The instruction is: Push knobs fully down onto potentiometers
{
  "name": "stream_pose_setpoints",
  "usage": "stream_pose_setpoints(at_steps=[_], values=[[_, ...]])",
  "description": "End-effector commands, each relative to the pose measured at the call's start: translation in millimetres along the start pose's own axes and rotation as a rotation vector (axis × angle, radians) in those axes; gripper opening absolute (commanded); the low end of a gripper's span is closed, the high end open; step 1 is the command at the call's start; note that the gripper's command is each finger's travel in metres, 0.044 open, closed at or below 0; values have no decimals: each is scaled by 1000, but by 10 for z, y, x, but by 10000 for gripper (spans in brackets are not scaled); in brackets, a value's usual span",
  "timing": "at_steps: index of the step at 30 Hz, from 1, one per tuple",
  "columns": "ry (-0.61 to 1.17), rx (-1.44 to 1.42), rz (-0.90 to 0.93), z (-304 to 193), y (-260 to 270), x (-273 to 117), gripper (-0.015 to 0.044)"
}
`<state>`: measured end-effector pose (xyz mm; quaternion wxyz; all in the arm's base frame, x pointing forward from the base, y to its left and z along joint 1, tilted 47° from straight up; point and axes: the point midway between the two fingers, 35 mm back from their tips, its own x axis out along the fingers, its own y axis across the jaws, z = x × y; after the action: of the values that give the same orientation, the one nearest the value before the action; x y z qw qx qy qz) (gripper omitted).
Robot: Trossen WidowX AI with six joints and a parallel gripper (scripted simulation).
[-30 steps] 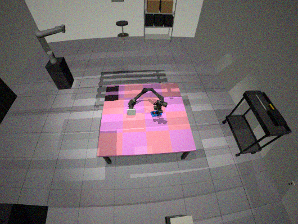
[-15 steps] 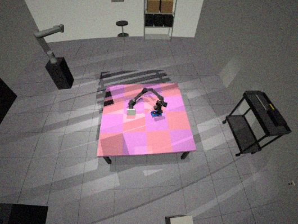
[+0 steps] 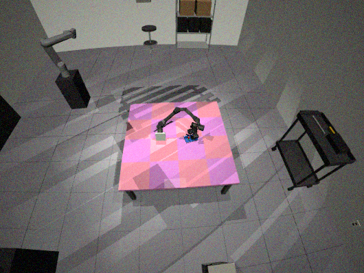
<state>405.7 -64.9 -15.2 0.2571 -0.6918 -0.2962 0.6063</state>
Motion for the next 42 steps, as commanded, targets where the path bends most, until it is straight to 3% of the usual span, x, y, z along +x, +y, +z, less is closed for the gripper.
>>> stream_pose_setpoints(at_steps=[1,42], values=[[0,7,-4,5,-4,-2,0],[0,7,-4,4,-5,85,0]])
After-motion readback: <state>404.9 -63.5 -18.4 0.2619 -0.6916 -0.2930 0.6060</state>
